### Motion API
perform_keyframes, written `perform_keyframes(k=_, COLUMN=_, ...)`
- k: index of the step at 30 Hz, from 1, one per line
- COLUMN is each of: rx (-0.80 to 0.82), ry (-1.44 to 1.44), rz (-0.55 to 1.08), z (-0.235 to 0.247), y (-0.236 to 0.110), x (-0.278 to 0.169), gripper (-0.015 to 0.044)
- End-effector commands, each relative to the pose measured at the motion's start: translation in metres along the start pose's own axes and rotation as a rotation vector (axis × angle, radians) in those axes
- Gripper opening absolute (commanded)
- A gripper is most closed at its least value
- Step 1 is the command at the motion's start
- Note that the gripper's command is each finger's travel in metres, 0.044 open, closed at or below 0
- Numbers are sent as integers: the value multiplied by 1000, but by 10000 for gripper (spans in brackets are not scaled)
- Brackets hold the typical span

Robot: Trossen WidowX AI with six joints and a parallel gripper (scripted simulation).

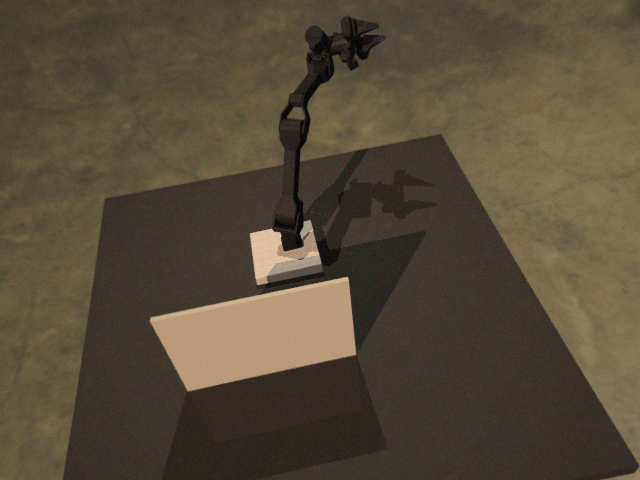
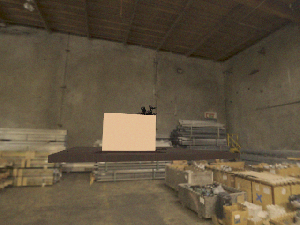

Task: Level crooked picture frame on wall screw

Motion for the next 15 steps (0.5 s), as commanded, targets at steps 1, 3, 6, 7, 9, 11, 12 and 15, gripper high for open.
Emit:
perform_keyframes(k=1, rx=3, ry=-7, rz=-2, z=1, y=2, x=1, gripper=374)
perform_keyframes(k=3, rx=25, ry=-60, rz=-15, z=7, y=19, x=12, gripper=321)
perform_keyframes(k=6, rx=75, ry=-163, rz=-44, z=23, y=57, x=39, gripper=260)
perform_keyframes(k=7, rx=93, ry=-185, rz=-53, z=28, y=70, x=49, gripper=260)
perform_keyframes(k=9, rx=128, ry=-230, rz=-70, z=39, y=94, x=70, gripper=260)
perform_keyframes(k=11, rx=162, ry=-281, rz=-89, z=52, y=117, x=92, gripper=260)
perform_keyframes(k=12, rx=180, ry=-310, rz=-100, z=60, y=127, x=105, gripper=260)
perform_keyframes(k=15, rx=228, ry=-401, rz=-133, z=85, y=155, x=143, gripper=260)
Point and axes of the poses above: the point midway between the two fingers, 35 mm back from their tips, its own y axis out along the fingers, its own z axis across the jaws, x = y × z, the point moved 2 cm from there along -y, back along the fingers, and after that the axes turned 11 degrees about -y, right-handed, at the moved point
